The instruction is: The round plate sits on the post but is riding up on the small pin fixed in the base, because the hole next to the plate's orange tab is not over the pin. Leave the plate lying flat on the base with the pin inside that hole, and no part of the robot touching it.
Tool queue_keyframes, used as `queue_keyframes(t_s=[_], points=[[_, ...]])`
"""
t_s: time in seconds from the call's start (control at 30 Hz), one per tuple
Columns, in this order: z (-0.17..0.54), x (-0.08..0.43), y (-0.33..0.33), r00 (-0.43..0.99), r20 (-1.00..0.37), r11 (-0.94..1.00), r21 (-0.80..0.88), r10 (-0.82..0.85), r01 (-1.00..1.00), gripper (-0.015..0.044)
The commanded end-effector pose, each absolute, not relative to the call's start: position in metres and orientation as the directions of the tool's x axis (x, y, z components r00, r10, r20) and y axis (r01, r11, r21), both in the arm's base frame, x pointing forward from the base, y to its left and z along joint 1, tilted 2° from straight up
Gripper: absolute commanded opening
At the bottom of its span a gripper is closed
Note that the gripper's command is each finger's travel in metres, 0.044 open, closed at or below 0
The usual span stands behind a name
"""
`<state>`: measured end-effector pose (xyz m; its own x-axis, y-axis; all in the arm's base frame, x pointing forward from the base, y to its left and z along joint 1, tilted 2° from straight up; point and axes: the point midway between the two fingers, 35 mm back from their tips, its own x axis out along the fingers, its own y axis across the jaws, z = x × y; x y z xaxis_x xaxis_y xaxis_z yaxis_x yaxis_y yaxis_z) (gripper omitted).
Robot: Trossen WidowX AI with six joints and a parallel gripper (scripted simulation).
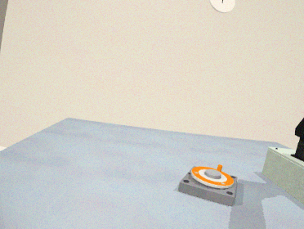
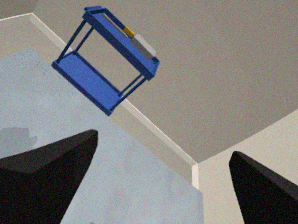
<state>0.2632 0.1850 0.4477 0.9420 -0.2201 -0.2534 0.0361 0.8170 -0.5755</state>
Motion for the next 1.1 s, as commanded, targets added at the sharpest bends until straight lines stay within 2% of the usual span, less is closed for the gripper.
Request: queue_keyframes(t_s=[0.0,0.23,0.3,0.47,0.57,0.77,0.83,1.07], points=[[0.445,0.265,0.184,0.94,-0.259,0.816,-0.577,-0.223,0.035,0.0374],[0.355,0.326,0.139,0.815,-0.477,0.798,-0.603,-0.33,-0.029,0.019],[0.343,0.33,0.133,0.795,-0.502,0.798,-0.602,-0.339,-0.039,0.0138],[0.259,0.351,0.079,0.618,-0.687,0.827,-0.553,-0.382,-0.103,0.0006],[0.229,0.351,0.059,0.541,-0.747,0.846,-0.52,-0.385,-0.116,0.0],[0.129,0.318,-0.01,0.24,-0.922,0.939,-0.334,-0.305,-0.087,0.0],[0.119,0.313,-0.016,0.214,-0.934,0.948,-0.308,-0.286,-0.077,0.0],[0.047,0.258,-0.053,0.033,-0.998,0.996,-0.048,-0.05,0.079,0.0]])
